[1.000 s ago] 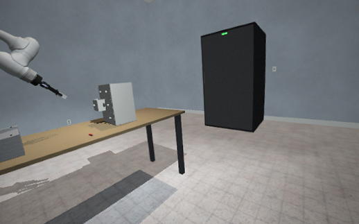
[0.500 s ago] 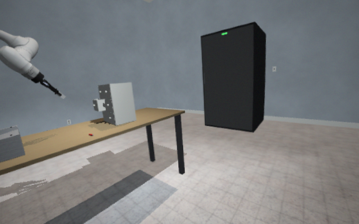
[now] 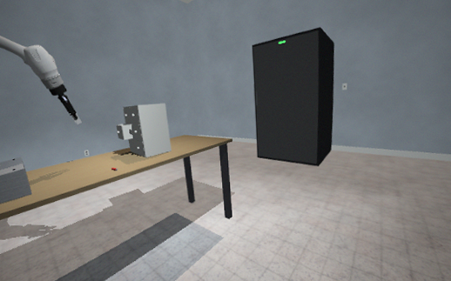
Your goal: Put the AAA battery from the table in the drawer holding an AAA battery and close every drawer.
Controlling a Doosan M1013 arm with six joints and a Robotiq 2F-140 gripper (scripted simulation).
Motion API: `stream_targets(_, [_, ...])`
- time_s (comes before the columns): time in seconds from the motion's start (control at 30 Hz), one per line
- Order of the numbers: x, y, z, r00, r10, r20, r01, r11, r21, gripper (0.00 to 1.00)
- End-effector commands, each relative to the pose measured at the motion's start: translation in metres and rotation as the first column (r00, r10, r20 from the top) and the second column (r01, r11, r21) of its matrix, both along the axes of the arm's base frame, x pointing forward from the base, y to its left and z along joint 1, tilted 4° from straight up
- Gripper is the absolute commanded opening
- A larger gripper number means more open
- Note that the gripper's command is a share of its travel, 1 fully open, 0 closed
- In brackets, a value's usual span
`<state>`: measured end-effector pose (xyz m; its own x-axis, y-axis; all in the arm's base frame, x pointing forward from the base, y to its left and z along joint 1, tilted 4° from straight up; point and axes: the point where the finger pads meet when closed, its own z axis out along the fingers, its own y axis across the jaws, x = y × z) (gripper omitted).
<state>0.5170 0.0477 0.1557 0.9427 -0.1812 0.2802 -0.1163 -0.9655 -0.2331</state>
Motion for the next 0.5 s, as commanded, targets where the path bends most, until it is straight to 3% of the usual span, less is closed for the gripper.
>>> stream_targets(0.0, [0.0021, 0.0089, 0.0005, 0.968, -0.052, -0.247, 0.023, 0.993, -0.116, 0.2])
stream_targets(0.07, [0.0021, 0.0089, 0.0005, 0.95, -0.067, -0.306, 0.024, 0.99, -0.143, 0.2])
stream_targets(0.13, [0.0021, 0.0089, 0.0005, 0.95, -0.067, -0.306, 0.024, 0.99, -0.143, 0.2])
stream_targets(0.17, [0.0021, 0.0089, 0.0005, 0.92, -0.093, -0.381, 0.023, 0.983, -0.183, 0.2])
stream_targets(0.47, [0.0021, 0.0089, 0.0005, 0.92, -0.093, -0.381, 0.023, 0.983, -0.183, 0.2])
